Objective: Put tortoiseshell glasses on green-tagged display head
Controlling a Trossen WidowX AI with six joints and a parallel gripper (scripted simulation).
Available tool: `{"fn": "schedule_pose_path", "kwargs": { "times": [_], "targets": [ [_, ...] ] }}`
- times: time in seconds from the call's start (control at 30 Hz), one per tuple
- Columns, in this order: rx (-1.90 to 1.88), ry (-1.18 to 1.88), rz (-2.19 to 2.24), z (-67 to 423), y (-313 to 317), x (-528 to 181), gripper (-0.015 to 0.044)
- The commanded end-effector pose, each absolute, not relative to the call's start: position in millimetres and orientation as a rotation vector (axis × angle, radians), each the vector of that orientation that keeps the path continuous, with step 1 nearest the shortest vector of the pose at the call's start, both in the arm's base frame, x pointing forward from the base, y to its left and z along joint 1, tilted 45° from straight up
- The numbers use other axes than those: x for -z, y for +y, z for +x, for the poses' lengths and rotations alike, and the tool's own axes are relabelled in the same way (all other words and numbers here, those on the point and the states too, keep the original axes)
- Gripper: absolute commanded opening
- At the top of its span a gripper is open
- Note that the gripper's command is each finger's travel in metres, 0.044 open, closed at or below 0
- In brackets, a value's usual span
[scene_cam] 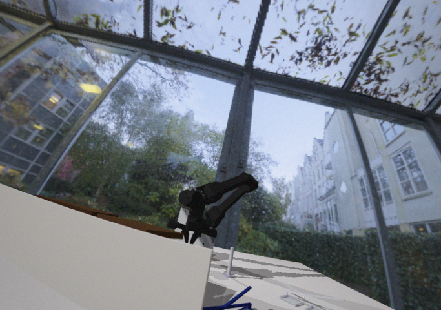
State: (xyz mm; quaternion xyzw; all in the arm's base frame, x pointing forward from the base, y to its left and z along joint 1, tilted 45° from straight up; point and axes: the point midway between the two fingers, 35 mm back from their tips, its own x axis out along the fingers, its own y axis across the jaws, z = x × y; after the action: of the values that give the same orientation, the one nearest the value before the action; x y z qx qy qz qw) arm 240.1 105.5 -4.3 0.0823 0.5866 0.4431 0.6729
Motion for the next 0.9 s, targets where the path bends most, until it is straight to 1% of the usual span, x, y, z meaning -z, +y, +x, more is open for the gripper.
{"fn": "schedule_pose_path", "kwargs": {
  "times": [0.0, 0.3, 0.43, 0.87],
  "targets": [
    [-1.000, 1.325, 0.196, 237.0, 108.6, 7.3, 0.0000],
    [-1.002, 1.325, 0.198, 235.1, 113.2, 11.1, 0.0000],
    [-1.000, 1.320, 0.188, 237.7, 111.5, 9.3, 0.0105],
    [-1.000, 1.321, 0.189, 238.6, 108.9, 9.5, 0.0108]
  ]
}}
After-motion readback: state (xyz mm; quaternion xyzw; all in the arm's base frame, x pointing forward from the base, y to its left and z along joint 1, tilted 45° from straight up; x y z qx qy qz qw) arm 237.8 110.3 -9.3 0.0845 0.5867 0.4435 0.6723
